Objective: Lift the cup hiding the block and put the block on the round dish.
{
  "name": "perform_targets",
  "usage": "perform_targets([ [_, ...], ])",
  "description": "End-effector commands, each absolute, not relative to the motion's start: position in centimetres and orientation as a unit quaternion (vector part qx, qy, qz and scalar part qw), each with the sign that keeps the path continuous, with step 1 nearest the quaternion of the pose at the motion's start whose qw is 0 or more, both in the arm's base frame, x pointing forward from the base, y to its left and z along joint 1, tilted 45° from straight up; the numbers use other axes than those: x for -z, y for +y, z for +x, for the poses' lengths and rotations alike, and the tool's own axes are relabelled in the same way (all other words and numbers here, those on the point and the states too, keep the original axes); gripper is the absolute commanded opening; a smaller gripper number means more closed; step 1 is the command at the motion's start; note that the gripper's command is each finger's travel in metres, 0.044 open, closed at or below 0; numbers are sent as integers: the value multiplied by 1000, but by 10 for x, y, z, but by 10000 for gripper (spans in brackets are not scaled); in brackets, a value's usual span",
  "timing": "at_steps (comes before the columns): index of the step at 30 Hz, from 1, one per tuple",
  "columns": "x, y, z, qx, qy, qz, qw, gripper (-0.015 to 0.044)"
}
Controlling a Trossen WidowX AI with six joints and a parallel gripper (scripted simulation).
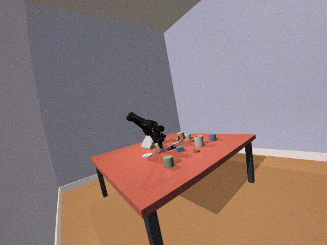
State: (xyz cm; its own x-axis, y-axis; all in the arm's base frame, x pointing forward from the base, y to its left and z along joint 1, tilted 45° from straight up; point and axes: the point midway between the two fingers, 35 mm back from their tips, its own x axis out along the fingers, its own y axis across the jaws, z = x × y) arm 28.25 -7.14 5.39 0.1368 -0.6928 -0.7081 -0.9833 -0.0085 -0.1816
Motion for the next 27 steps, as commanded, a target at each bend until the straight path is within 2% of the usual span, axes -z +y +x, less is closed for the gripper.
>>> perform_targets([
  [1, -53, -72, 282, -218, 620, -677, 332, 275],
  [11, -59, -65, 283, -219, 620, -676, 333, 12],
  [12, -60, -64, 283, -220, 619, -676, 333, 0],
  [27, -71, -50, 284, -222, 619, -675, 335, 0],
])
